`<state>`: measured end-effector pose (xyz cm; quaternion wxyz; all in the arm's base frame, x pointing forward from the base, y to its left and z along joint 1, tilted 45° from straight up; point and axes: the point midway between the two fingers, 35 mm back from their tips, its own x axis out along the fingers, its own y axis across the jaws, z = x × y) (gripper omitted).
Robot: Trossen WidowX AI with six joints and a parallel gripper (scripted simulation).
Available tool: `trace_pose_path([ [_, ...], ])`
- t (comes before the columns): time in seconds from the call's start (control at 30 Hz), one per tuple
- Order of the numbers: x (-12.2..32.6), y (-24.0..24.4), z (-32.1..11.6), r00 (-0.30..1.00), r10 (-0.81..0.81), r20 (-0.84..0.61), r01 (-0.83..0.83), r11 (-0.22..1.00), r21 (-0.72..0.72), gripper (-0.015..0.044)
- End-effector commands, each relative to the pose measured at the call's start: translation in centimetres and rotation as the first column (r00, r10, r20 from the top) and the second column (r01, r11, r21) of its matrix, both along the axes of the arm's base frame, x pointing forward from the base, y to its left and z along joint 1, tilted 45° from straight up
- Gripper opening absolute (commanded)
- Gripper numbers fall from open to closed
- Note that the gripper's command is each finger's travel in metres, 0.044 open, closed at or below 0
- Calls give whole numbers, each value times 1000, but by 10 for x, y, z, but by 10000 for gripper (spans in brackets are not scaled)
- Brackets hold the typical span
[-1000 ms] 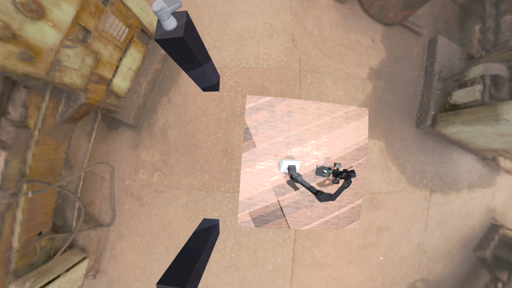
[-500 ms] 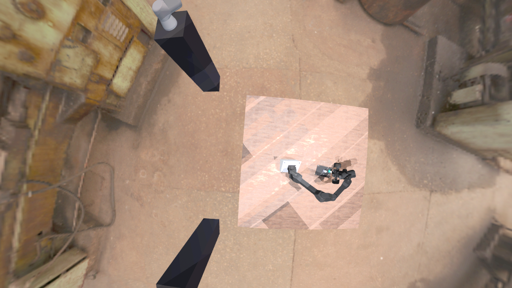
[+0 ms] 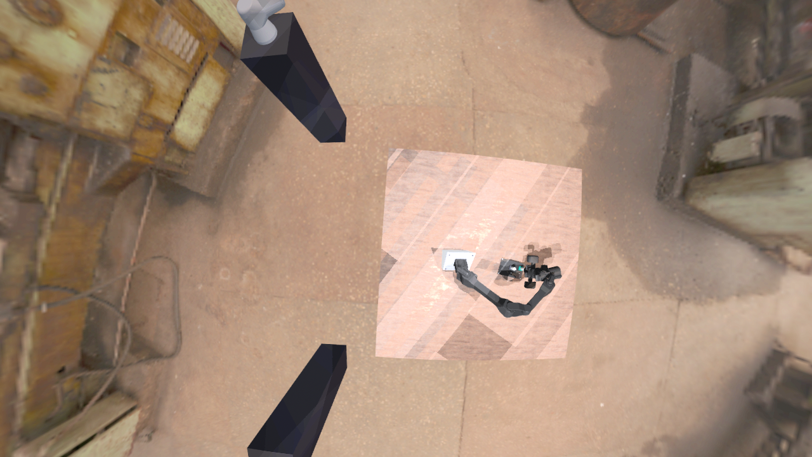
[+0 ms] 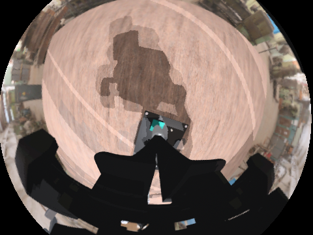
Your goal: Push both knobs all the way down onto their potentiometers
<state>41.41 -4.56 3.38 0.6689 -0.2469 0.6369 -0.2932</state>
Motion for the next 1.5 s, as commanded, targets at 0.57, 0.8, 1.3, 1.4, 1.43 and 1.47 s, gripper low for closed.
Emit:
trace_pose_path([
  [0.57,1,-12,-7,1000,-22,0,22,1000,-3,0],
  [0.8,1,-12,-7,1000,-22,0,22,1000,-3,0],
  [1.3,1,-13,-8,1000,-22,0,22,1000,-3,0],
  [1.4,1,-13,-8,1000,-22,0,22,1000,-3,0],
  [1.43,1,-13,-8,1000,-22,0,22,1000,-3,0],
  [1.47,1,-13,-8,1000,-22,0,22,1000,-3,0],
])
